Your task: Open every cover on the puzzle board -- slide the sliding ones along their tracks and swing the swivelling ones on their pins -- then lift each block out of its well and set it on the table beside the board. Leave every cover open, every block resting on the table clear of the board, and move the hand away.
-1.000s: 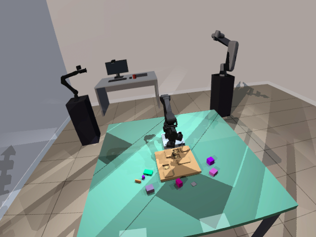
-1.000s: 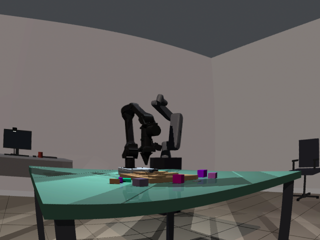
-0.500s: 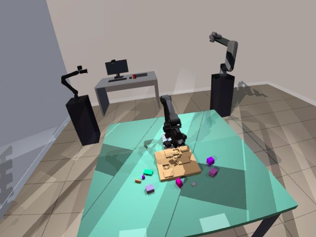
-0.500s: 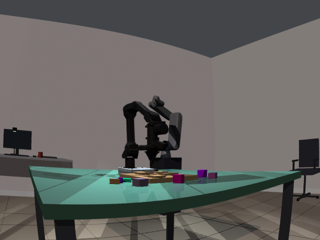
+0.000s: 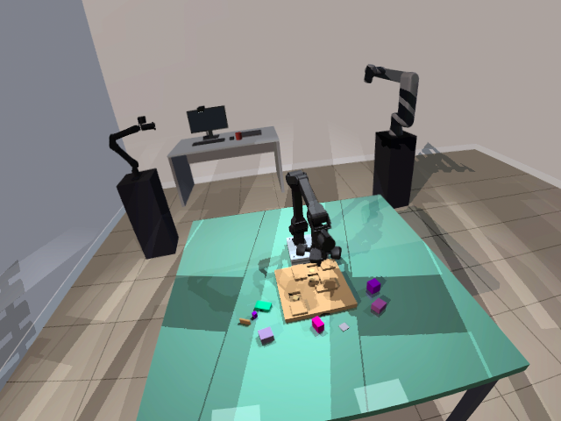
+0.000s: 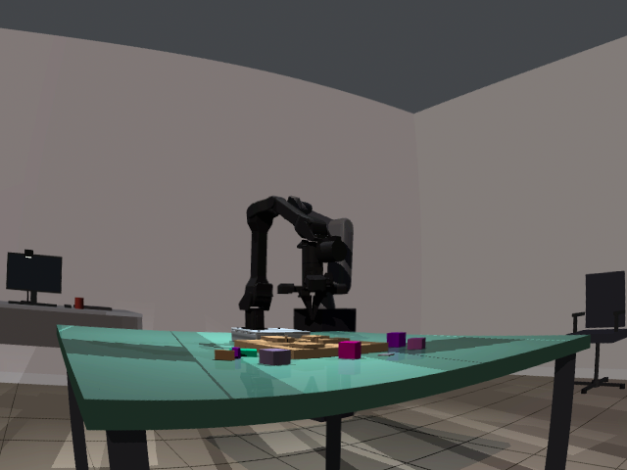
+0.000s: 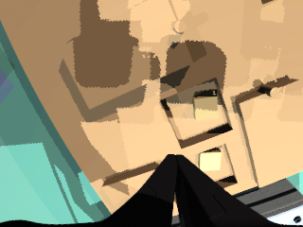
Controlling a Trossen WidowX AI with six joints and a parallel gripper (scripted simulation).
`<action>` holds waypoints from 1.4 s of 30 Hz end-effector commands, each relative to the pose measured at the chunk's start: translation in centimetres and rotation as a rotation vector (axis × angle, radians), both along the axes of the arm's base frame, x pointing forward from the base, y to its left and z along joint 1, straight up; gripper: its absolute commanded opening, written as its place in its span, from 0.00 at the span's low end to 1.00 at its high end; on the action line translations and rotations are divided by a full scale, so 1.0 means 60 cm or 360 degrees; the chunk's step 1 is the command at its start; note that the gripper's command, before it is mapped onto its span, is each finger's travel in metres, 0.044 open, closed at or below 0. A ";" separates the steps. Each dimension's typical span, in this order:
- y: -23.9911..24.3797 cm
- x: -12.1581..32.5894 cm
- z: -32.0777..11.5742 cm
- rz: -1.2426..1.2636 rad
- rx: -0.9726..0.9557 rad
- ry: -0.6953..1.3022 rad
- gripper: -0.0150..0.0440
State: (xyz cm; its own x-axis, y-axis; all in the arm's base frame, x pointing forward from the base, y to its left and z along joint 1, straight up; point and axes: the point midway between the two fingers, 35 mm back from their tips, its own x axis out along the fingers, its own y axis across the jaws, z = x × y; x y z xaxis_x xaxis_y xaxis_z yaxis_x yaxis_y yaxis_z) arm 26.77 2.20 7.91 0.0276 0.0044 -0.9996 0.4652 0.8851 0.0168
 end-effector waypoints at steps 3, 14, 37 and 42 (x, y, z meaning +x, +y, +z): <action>0.051 0.050 0.004 -0.1385 0.0039 0.0009 0.25; 0.064 0.060 0.003 -0.1805 0.0052 0.0011 0.25; 0.064 0.060 0.003 -0.1805 0.0052 0.0011 0.25; 0.064 0.061 -0.001 -0.1805 0.0052 0.0011 0.25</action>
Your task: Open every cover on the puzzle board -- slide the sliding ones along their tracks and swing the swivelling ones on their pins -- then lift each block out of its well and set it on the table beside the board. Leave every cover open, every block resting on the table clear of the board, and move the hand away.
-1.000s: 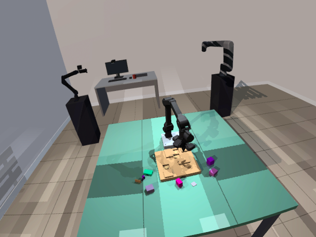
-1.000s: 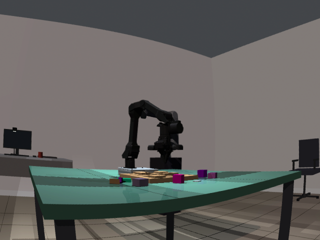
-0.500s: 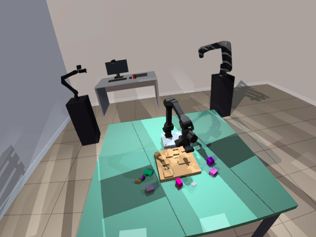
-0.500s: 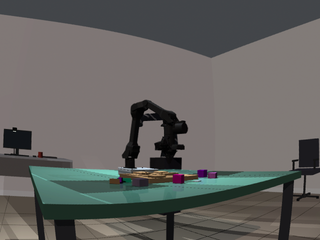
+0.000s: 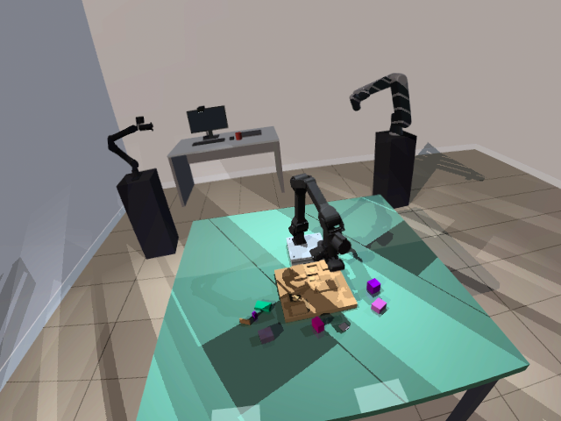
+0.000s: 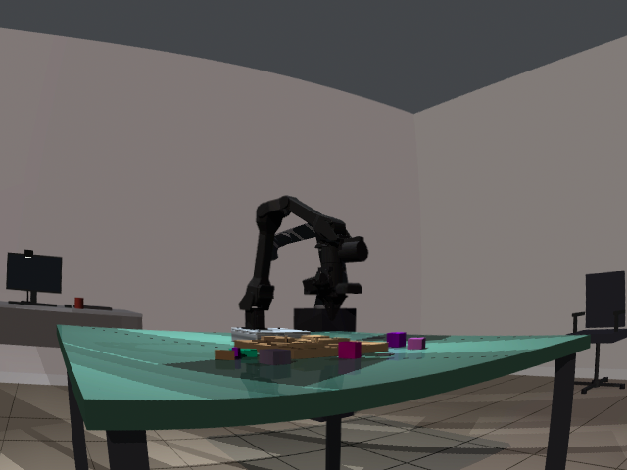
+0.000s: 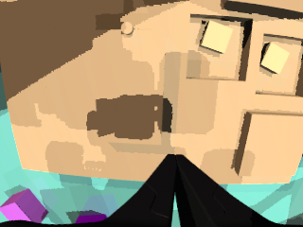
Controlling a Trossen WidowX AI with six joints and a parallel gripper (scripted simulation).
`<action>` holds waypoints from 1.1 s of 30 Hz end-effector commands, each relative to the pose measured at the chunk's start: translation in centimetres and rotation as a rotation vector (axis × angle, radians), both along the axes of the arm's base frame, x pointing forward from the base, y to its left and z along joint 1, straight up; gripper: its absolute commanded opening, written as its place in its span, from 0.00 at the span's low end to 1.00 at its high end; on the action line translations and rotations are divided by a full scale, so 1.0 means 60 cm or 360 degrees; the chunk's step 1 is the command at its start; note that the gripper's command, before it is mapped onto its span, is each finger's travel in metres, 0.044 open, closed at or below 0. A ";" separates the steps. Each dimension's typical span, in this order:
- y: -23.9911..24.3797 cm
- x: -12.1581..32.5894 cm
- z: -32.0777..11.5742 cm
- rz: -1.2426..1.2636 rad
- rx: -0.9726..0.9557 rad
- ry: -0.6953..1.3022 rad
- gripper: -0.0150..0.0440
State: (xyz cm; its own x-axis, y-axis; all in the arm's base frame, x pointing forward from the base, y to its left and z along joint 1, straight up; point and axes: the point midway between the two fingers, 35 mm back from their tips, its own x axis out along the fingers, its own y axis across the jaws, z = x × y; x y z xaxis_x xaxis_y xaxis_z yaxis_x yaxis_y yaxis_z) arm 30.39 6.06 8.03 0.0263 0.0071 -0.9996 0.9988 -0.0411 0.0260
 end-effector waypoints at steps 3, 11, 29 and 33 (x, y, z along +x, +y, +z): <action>0.000 0.001 -0.008 -0.0011 -0.0001 -0.0001 0.25; 0.000 0.002 -0.021 -0.0011 -0.0001 -0.0001 0.25; 0.001 0.003 -0.051 -0.0011 -0.0001 -0.0001 0.25; 0.001 0.003 -0.057 -0.0011 -0.0001 -0.0001 0.25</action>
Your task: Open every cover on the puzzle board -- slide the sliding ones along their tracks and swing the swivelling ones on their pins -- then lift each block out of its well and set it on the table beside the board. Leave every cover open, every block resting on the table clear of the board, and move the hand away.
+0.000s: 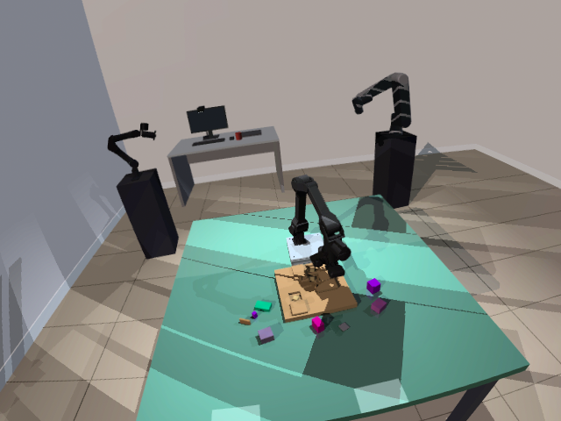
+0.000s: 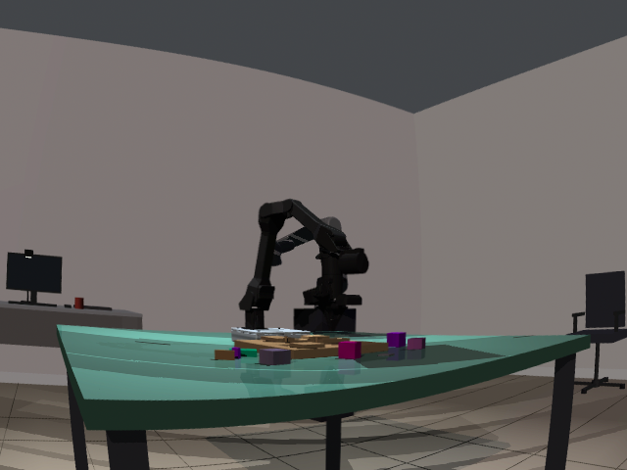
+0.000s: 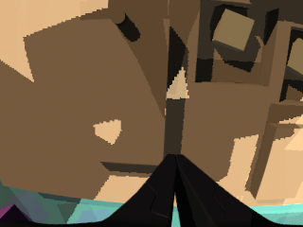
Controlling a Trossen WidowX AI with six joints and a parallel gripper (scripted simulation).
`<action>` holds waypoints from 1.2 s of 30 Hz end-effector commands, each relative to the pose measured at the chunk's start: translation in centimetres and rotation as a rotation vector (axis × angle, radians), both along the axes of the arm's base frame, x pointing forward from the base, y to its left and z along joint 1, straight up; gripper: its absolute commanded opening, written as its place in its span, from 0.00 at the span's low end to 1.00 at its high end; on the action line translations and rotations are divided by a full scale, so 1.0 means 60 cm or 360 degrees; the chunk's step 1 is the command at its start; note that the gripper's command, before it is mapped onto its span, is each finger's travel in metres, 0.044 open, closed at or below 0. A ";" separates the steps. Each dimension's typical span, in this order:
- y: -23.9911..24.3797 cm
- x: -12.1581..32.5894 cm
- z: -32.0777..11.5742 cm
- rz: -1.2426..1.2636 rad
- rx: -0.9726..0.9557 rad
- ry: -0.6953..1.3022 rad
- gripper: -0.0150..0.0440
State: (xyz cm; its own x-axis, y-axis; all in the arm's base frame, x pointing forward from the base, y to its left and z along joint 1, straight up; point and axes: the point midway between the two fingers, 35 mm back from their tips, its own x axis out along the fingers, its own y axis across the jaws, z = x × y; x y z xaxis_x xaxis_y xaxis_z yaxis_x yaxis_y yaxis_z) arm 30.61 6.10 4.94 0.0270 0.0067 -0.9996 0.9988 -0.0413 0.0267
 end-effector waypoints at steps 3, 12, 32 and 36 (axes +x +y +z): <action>0.000 0.000 -0.010 -0.0011 0.0000 0.0001 0.25; 0.000 -0.001 -0.025 -0.0011 0.0000 0.0001 0.25; 0.003 0.013 -0.042 -0.0011 0.0000 0.0000 0.25; 0.005 0.021 -0.042 -0.0011 0.0000 -0.0001 0.25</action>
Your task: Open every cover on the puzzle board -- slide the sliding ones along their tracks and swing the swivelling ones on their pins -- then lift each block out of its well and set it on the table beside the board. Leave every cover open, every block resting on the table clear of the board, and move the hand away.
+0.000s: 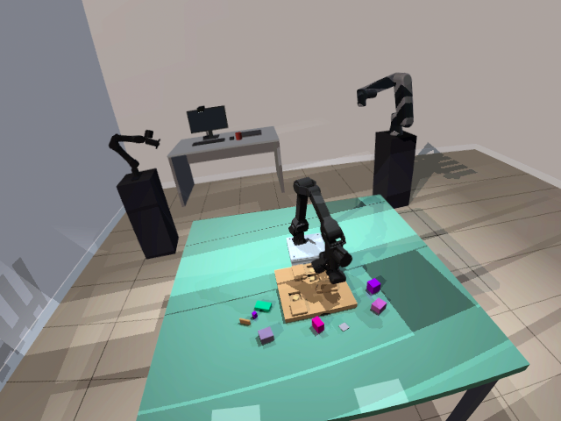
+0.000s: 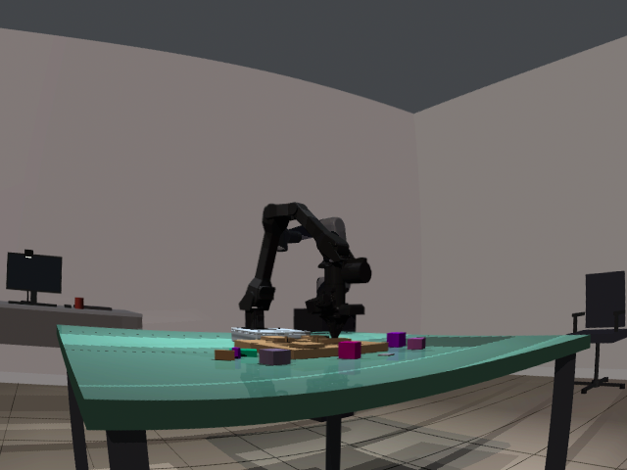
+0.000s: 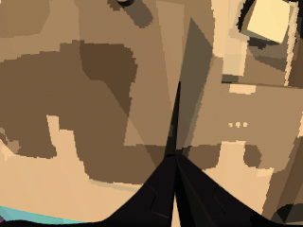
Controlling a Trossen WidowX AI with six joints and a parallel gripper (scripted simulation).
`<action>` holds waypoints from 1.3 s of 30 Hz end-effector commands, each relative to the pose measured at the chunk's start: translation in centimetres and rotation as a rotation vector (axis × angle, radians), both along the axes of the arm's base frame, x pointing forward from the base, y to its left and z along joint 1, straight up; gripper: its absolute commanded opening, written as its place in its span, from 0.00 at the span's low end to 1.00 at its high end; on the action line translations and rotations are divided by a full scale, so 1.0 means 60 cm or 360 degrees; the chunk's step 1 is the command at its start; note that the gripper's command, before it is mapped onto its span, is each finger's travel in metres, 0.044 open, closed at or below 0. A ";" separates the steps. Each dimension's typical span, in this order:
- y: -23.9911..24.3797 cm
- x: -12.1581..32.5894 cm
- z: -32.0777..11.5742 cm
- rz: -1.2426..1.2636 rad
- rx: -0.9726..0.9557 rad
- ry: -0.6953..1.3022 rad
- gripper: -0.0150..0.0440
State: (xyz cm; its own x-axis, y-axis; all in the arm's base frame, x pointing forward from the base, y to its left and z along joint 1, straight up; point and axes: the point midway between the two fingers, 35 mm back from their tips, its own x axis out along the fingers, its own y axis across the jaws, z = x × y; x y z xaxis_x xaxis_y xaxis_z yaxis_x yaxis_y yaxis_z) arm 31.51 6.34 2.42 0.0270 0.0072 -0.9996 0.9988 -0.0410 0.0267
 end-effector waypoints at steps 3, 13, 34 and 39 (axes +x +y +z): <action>0.003 0.013 -0.001 -0.0011 -0.0001 -0.0001 0.25; 0.003 0.029 0.000 -0.0011 -0.0001 -0.0002 0.25; -0.001 0.068 0.001 -0.0011 -0.0001 -0.0005 0.25; -0.004 0.079 0.002 -0.0011 -0.0001 -0.0006 0.25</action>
State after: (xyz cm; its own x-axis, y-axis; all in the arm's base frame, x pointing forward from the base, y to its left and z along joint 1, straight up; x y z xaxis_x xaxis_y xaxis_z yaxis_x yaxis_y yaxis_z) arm 35.82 6.24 2.46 0.0291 0.0070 -0.9996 0.9981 -0.0545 0.0287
